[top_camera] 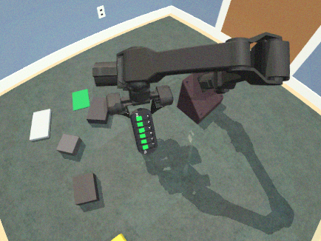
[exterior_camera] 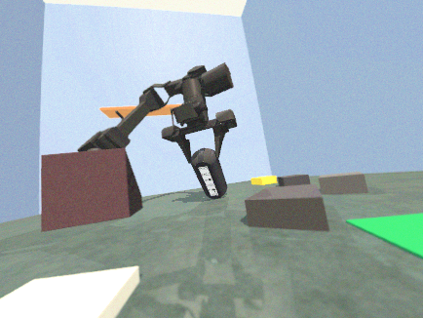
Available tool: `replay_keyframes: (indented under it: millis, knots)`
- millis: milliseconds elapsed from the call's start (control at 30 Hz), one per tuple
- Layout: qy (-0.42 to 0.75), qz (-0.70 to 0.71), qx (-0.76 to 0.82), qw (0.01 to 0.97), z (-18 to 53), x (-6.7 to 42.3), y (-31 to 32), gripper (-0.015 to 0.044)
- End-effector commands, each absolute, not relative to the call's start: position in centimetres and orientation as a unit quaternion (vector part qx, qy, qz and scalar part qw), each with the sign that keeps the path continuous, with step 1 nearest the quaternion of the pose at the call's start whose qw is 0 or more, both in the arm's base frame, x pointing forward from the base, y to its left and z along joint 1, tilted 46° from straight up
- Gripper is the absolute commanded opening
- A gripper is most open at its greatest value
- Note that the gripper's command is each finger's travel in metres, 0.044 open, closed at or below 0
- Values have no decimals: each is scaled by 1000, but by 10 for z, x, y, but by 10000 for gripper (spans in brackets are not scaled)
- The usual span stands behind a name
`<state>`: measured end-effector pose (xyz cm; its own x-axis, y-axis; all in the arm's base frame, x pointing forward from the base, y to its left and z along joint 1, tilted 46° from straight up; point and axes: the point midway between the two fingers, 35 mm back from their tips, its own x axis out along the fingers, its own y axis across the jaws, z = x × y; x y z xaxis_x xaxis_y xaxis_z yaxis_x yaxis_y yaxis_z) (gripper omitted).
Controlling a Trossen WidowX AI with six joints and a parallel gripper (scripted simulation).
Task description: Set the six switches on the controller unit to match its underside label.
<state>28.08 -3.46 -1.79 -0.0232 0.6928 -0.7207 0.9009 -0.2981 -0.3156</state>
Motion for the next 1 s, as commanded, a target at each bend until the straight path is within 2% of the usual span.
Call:
replay_keyframes:
  millis: [0, 967]
  knots:
    - [587, -417, 684, 118, -22, 278, -29, 338]
    - [586, -417, 684, 118, -43, 270, -29, 338]
